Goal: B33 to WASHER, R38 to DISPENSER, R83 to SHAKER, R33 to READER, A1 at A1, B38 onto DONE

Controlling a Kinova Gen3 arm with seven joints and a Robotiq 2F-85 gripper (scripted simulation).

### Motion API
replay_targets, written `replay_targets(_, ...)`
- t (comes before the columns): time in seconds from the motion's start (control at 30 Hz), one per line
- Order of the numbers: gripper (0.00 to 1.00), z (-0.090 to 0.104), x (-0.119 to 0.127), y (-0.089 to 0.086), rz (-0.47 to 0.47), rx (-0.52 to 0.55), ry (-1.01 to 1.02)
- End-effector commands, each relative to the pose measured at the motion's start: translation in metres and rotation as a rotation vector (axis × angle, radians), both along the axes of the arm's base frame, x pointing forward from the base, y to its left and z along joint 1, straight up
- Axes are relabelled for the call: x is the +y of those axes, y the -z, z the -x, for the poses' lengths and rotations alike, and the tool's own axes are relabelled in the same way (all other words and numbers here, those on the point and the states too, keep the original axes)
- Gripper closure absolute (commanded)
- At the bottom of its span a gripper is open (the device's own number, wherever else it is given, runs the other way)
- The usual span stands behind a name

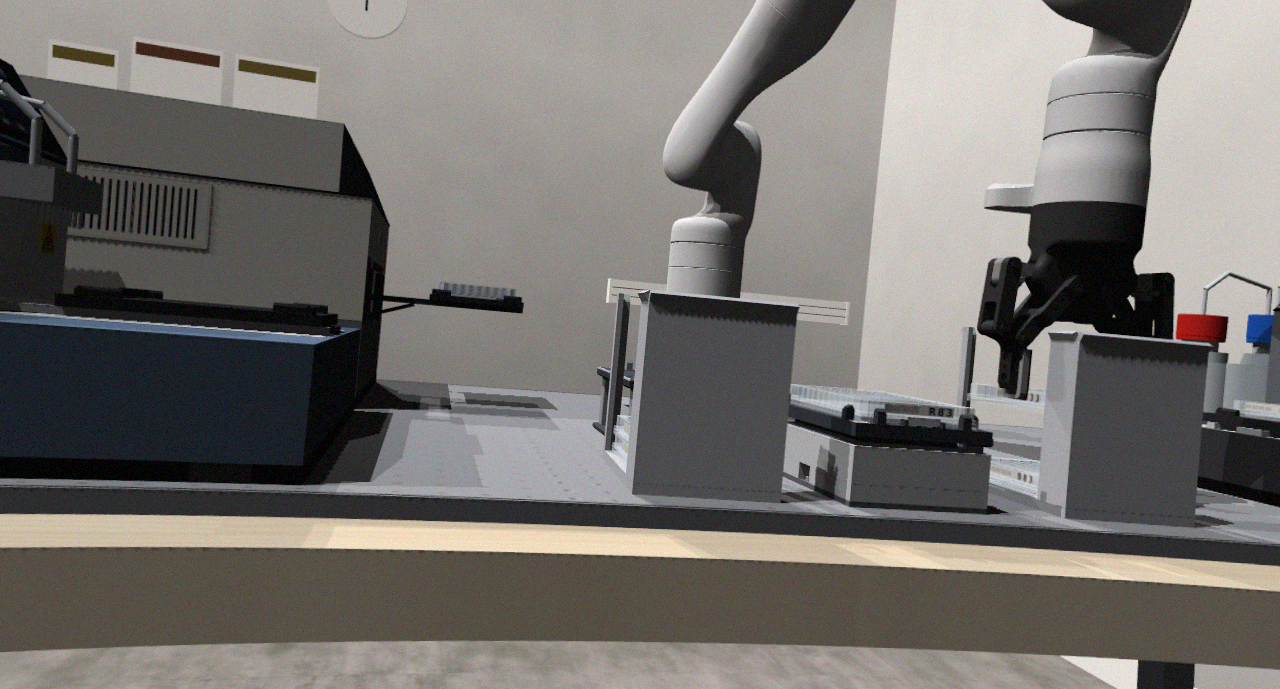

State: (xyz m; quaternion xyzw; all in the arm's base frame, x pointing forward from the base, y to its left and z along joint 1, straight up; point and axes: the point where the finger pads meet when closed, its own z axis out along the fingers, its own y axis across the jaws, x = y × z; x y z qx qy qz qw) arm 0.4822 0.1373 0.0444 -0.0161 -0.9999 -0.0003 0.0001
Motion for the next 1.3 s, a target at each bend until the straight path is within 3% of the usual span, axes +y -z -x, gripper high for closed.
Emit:
replay_targets(0.0, 0.06, -0.001, 0.0, -0.003, -0.001, -0.002, 0.0)
replay_targets(1.27, 0.06, -0.001, 0.0, -0.025, -0.001, -0.002, 0.0)
